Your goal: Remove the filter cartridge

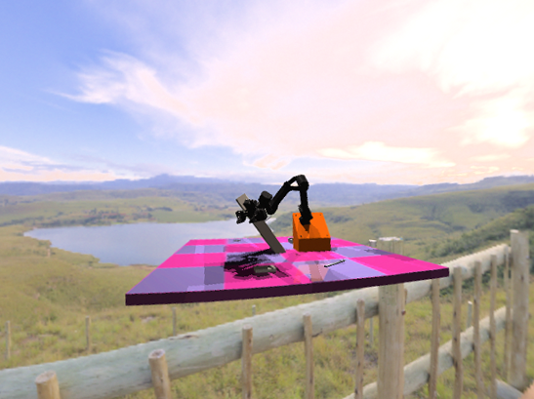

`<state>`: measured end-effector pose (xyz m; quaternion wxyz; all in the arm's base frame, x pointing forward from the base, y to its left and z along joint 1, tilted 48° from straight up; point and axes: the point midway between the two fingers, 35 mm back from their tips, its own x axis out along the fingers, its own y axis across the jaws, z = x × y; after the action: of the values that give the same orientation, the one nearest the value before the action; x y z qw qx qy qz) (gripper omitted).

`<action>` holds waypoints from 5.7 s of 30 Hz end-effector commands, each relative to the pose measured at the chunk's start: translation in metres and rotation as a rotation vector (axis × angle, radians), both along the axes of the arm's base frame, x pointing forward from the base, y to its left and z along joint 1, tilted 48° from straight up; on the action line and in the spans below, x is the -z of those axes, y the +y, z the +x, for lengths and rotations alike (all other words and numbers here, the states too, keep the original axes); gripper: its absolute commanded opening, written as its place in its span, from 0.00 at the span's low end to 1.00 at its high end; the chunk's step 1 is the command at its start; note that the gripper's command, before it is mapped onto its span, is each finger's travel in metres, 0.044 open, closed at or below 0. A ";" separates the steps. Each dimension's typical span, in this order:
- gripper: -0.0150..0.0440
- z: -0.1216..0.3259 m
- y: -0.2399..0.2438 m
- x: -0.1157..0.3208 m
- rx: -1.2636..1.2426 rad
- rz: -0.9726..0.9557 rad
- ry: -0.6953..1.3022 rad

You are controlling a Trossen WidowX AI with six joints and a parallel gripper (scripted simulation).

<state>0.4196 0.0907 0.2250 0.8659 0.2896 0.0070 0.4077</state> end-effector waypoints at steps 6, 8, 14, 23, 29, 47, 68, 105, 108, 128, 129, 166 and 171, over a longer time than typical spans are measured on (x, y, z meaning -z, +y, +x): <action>0.67 0.005 -0.008 -0.028 0.063 -0.038 -0.108; 0.58 0.006 -0.015 -0.025 0.088 -0.079 -0.118; 0.41 0.010 -0.032 -0.021 0.151 -0.181 -0.141; 0.41 0.006 -0.085 -0.047 0.315 -0.346 -0.148; 0.41 0.003 -0.122 -0.051 0.412 -0.420 -0.116; 0.41 -0.076 -0.298 0.045 0.698 -0.825 0.259; 0.41 -0.166 -0.242 0.108 0.221 -1.712 -0.598; 0.41 -0.144 -0.236 0.119 0.208 -1.718 -0.600; 0.41 -0.140 -0.235 0.120 0.208 -1.718 -0.600; 0.41 -0.117 -0.223 0.127 0.223 -1.714 -0.605; 0.41 -0.117 -0.223 0.128 0.223 -1.714 -0.605; 0.41 -0.115 -0.225 0.126 0.223 -1.714 -0.605; 0.41 -0.115 -0.225 0.126 0.223 -1.714 -0.605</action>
<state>0.3036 -0.1333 0.0986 0.7831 -0.5729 0.0505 0.2365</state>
